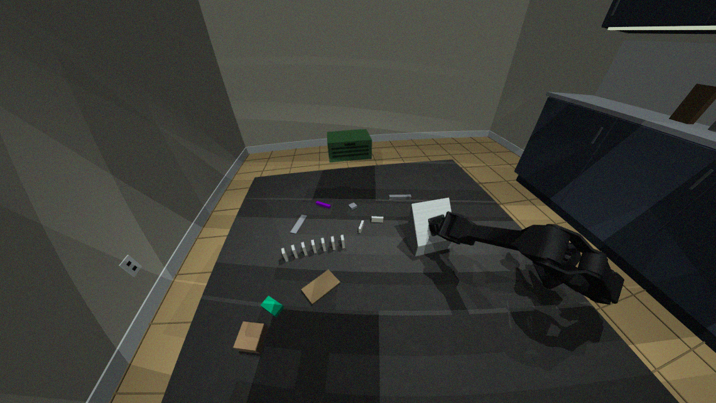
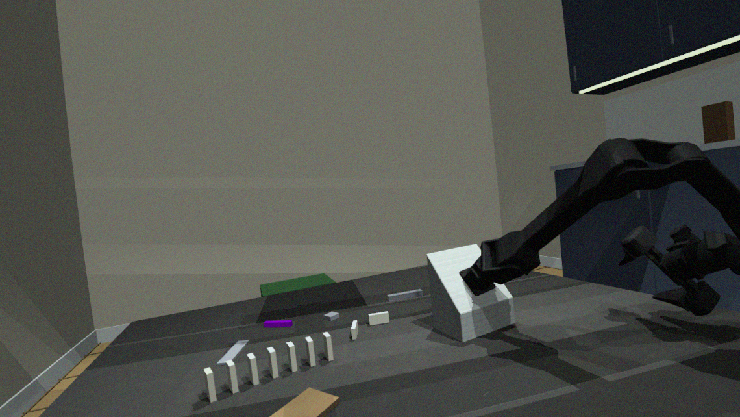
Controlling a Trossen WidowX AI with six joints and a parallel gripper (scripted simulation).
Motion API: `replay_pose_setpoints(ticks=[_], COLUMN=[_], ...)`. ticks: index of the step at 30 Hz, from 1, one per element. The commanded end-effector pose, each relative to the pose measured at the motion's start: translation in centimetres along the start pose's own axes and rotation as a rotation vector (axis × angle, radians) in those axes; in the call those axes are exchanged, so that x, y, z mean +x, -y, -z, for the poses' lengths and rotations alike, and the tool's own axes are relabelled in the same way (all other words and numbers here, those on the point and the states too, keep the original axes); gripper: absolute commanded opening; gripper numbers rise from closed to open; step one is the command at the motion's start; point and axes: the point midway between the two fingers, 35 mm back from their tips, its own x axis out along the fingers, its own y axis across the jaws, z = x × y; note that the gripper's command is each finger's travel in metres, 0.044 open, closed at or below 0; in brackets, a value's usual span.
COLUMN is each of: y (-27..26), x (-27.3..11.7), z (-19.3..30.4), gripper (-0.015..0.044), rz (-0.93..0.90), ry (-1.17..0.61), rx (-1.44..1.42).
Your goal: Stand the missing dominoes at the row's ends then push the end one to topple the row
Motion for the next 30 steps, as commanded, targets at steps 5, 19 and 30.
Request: replay_pose_setpoints(ticks=[5, 19, 30], y=[4.6, 8.1, 6.5], x=[-6.1, -17.7, -25.4], z=[4.9, 14.3, 27.3], gripper=[0.0440, 0.0440, 0.0440], rz=[0.259, 0.782, 1.070], ry=[0.122, 0.125, -0.053], rx=[0.070, 0.142, 0.428])
